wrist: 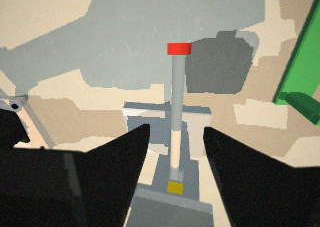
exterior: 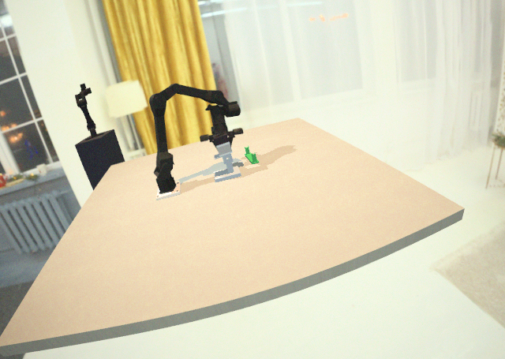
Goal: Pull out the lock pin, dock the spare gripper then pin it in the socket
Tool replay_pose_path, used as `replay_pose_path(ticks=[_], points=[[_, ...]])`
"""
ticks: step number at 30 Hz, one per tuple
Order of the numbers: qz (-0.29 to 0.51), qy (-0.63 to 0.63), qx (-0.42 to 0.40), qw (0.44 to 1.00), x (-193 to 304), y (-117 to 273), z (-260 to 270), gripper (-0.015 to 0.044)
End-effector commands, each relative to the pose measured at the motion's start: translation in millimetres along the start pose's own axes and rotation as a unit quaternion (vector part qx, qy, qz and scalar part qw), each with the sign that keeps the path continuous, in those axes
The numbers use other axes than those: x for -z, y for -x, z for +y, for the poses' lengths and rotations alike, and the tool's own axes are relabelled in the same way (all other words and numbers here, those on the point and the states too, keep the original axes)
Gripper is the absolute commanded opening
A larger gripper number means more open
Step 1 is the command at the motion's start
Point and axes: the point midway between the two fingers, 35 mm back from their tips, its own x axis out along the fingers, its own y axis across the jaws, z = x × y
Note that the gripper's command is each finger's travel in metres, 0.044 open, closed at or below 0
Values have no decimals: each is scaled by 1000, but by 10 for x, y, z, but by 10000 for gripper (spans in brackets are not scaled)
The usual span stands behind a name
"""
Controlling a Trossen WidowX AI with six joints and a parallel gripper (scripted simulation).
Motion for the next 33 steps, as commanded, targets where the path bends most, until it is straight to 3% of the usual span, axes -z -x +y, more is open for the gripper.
replay_pose_path(ticks=[1,21,30,33], points=[[-1,0,0,1000,-36,77,2,200],[4,5,3,1000,-230,579,22,200],[5,6,4,1000,-202,527,20,436],[5,6,4,1000,-202,527,20,440]])
